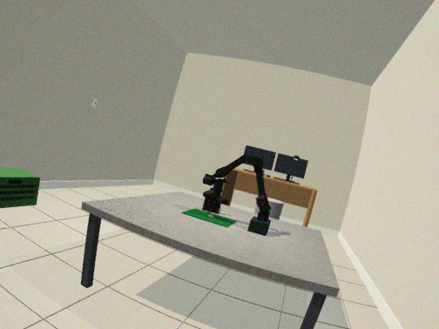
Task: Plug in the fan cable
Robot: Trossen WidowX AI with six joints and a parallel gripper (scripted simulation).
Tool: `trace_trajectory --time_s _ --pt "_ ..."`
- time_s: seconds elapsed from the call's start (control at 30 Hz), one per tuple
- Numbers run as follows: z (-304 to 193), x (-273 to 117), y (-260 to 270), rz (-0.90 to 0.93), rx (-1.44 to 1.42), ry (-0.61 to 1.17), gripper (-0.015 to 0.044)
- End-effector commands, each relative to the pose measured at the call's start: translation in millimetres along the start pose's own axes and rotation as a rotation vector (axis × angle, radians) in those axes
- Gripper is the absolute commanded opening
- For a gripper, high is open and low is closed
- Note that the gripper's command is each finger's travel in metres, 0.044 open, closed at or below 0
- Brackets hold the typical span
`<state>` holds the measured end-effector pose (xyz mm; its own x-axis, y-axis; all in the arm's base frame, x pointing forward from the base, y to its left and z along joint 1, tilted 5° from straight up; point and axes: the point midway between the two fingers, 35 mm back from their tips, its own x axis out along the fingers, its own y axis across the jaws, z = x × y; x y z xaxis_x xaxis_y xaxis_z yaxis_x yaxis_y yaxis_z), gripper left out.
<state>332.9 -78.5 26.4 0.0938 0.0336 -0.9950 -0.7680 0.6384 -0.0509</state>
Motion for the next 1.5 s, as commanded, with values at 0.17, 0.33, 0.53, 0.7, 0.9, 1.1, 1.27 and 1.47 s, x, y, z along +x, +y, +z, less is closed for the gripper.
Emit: trace_trajectory --time_s 0.17,0.33,0.53,0.7,0.9,1.1,1.27,1.47 --pt "0.5 1.7 0.2 0.001 0.007 -0.003 0.0" --pt "0.6 2.8 0.1 0.001 0.009 -0.003 0.0" --pt "0.5 4.2 0.1 0.001 0.01 -0.003 0.0" --pt "0.5 5.3 0.1 0.001 0.01 -0.003 0.0" --pt "0.5 6.6 0.1 0.001 0.01 -0.003 0.0" --pt "0.5 7.8 0.2 0.001 0.01 -0.003 0.0" --pt "0.5 7.9 0.1 0.001 0.009 -0.003 0.0" --pt "0.5 10.0 0.1 0.001 0.009 -0.003 0.0"
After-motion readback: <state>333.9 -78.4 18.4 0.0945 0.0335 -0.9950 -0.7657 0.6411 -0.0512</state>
